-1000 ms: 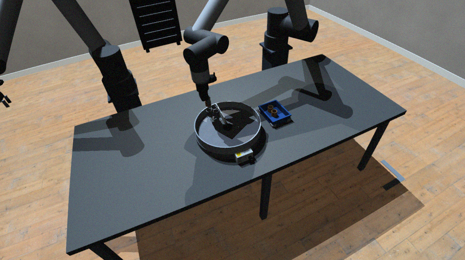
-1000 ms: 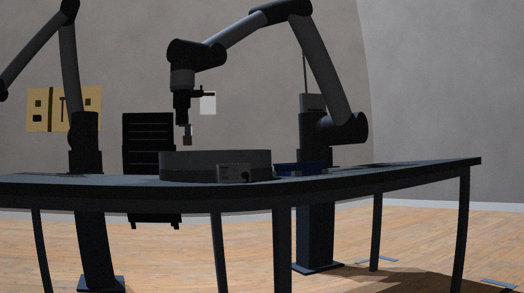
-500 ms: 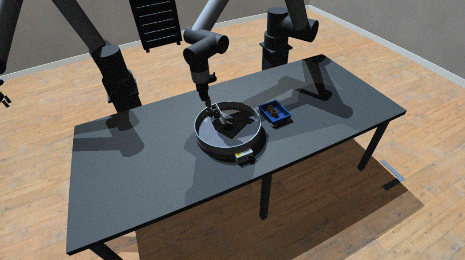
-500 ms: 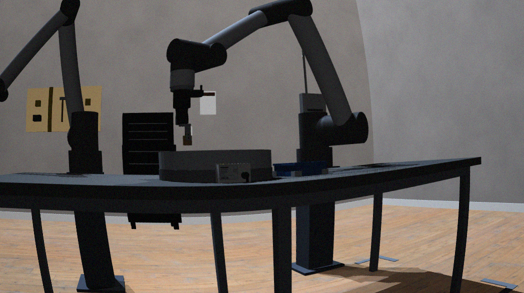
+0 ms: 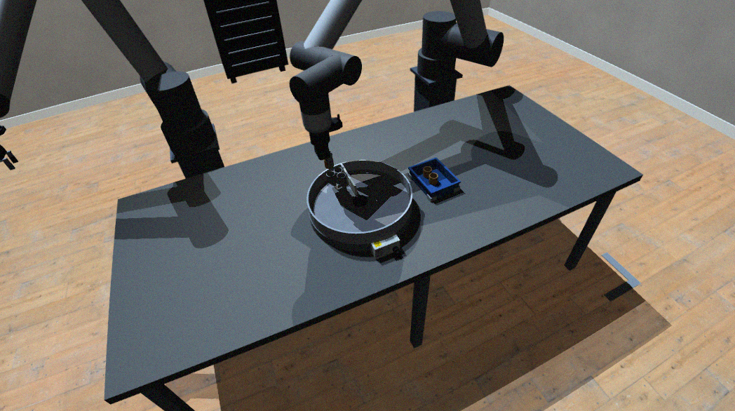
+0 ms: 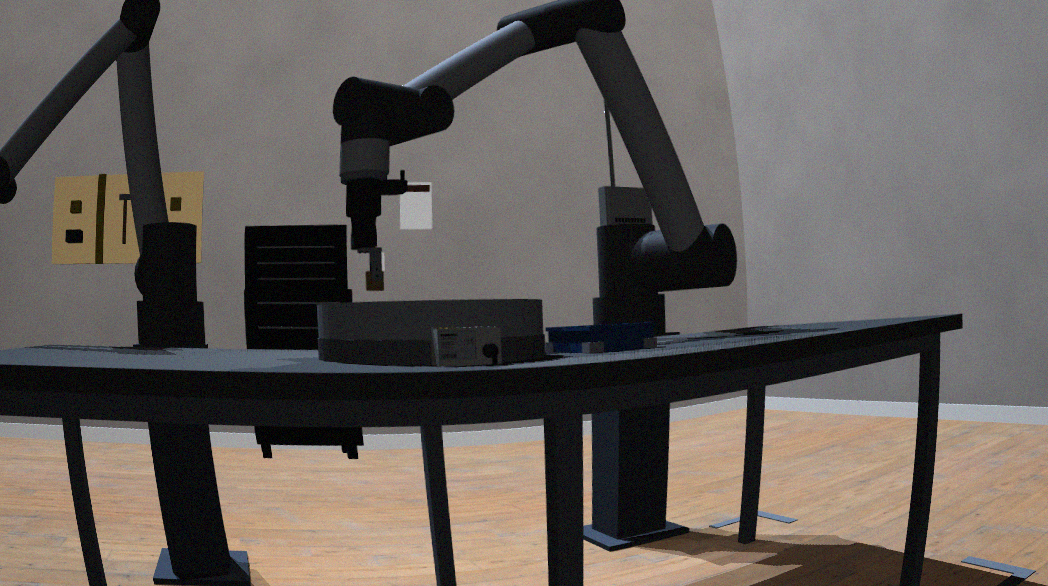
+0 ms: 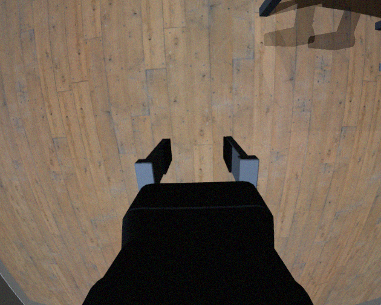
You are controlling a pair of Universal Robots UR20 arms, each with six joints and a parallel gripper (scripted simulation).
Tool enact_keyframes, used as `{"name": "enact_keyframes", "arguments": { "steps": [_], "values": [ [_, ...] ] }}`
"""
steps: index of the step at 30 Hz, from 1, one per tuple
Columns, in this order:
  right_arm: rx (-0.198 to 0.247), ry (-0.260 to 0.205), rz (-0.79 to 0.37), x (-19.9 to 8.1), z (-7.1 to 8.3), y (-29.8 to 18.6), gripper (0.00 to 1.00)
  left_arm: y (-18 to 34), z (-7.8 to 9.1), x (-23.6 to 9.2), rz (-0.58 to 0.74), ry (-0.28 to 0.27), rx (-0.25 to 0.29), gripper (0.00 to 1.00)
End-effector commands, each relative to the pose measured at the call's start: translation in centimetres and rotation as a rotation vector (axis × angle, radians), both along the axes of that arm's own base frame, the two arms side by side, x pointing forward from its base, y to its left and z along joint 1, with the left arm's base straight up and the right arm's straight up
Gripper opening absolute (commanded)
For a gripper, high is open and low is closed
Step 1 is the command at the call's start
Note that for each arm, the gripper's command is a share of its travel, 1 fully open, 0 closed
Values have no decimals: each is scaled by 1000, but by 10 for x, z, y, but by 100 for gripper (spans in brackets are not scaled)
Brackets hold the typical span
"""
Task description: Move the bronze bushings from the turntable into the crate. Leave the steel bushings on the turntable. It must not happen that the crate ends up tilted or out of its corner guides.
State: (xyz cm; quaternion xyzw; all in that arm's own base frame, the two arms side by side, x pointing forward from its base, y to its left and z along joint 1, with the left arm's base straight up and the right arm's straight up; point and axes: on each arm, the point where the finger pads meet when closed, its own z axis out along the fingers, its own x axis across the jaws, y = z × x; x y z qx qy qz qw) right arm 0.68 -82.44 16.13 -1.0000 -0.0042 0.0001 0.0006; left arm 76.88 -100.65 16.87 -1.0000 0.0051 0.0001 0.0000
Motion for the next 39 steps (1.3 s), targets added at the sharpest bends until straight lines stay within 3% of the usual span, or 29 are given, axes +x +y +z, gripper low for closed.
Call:
{"name": "enact_keyframes", "arguments": {
  "steps": [1, 14, 39],
  "values": [
    [-1, 0, 0, 0, 1, -1, 100, 1, 1, 1, 0, -1, -1, 0],
    [-1, 0, 0, 0, 1, -1, 100, 39, 1, 21, 0, -1, -1, 0],
    [-1, 0, 0, 0, 1, -1, 100, 240, 1, 126, 0, -1, -1, 0]
  ]
}}
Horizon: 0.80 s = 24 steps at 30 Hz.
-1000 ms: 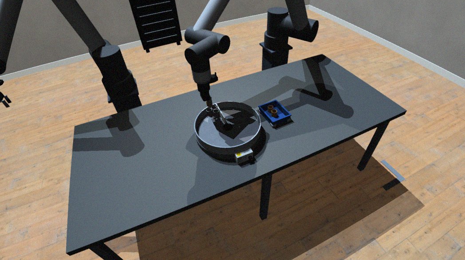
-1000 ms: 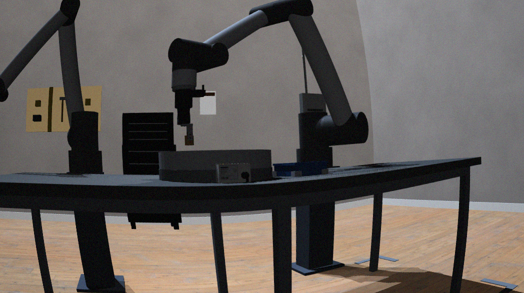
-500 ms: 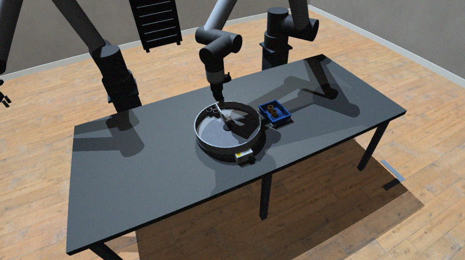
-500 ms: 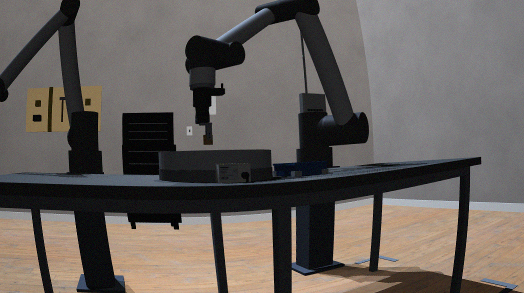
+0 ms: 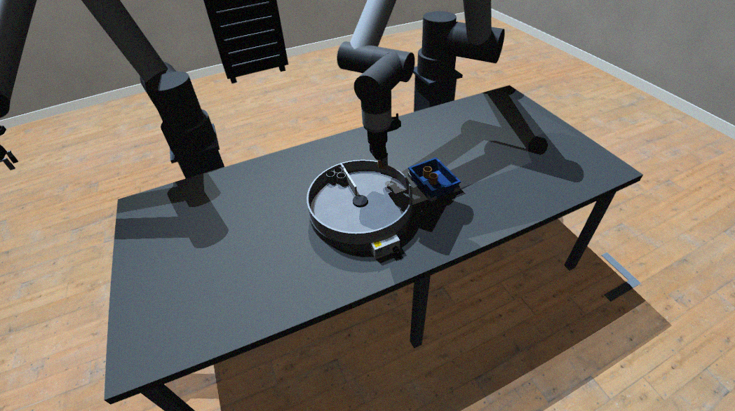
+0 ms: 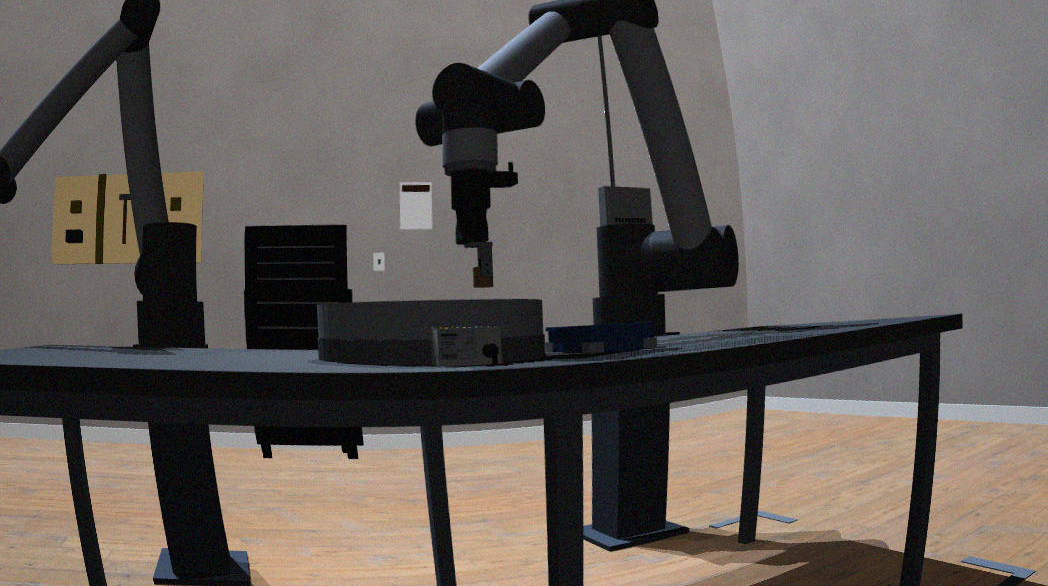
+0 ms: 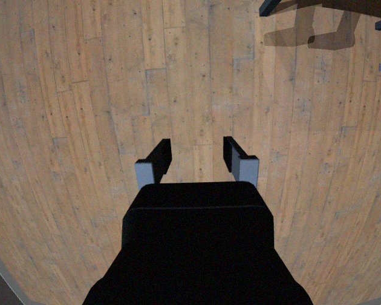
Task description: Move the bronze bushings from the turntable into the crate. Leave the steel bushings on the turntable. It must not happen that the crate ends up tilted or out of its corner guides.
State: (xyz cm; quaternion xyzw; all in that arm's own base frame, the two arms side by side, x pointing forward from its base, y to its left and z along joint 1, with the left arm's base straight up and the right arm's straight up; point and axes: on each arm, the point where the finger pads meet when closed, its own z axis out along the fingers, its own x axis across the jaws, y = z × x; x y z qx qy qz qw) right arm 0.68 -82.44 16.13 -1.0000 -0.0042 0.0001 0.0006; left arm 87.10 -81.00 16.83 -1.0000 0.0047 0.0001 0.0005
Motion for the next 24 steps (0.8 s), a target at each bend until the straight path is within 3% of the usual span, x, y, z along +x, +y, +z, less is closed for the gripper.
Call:
{"name": "enact_keyframes", "arguments": {
  "steps": [1, 16, 24],
  "values": [
    [-1, 0, 0, 0, 1, -1, 100, 53, 2, 29, -1, -1, -2, 0],
    [-1, 0, 0, 0, 1, -1, 100, 166, 2, 88, -1, -1, -2, 0],
    [-1, 0, 0, 0, 1, -1, 100, 197, 2, 104, -1, -1, -2, 0]
  ]
}}
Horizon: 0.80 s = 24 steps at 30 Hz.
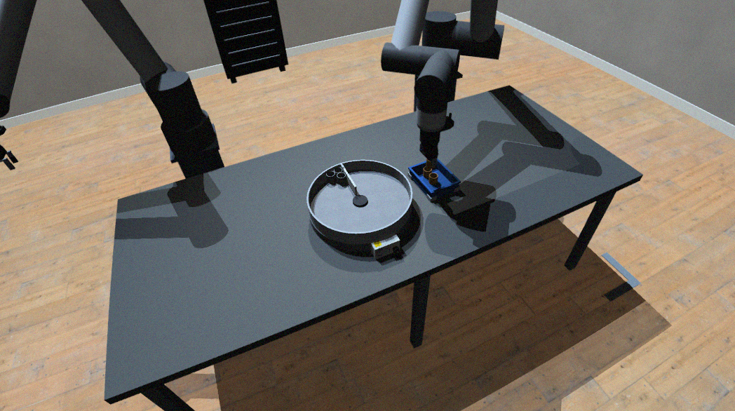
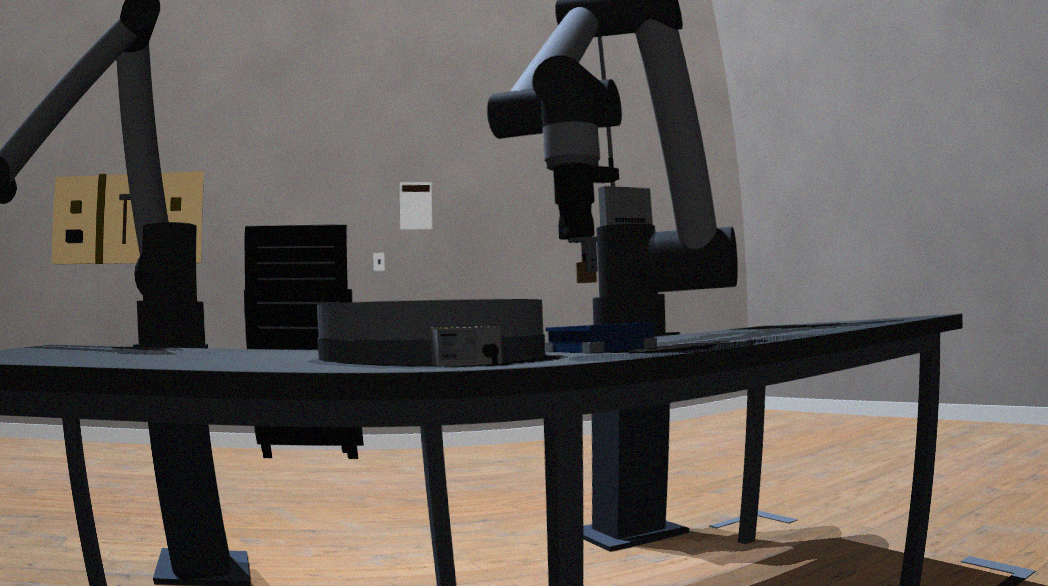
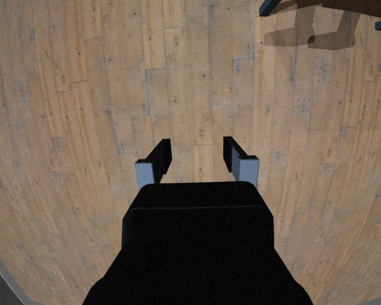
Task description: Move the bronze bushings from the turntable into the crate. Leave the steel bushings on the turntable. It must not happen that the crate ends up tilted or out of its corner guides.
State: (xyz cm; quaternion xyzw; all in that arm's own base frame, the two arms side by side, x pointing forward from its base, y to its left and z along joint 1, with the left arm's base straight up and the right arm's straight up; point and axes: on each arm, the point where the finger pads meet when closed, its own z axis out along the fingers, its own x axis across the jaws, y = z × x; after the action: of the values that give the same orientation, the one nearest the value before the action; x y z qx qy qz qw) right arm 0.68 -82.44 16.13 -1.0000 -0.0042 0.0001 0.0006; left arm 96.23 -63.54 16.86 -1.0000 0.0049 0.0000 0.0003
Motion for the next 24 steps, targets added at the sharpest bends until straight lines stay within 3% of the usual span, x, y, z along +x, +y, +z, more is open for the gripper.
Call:
{"name": "enact_keyframes", "arguments": {
  "steps": [1, 24],
  "values": [
    [-1, 0, 0, 0, 1, -1, 100, 25, 1, 14, -1, -1, -1, 0],
    [-1, 0, 0, 0, 1, -1, 100, 41, 1, 23, -1, -1, -1, 0]
  ]
}}
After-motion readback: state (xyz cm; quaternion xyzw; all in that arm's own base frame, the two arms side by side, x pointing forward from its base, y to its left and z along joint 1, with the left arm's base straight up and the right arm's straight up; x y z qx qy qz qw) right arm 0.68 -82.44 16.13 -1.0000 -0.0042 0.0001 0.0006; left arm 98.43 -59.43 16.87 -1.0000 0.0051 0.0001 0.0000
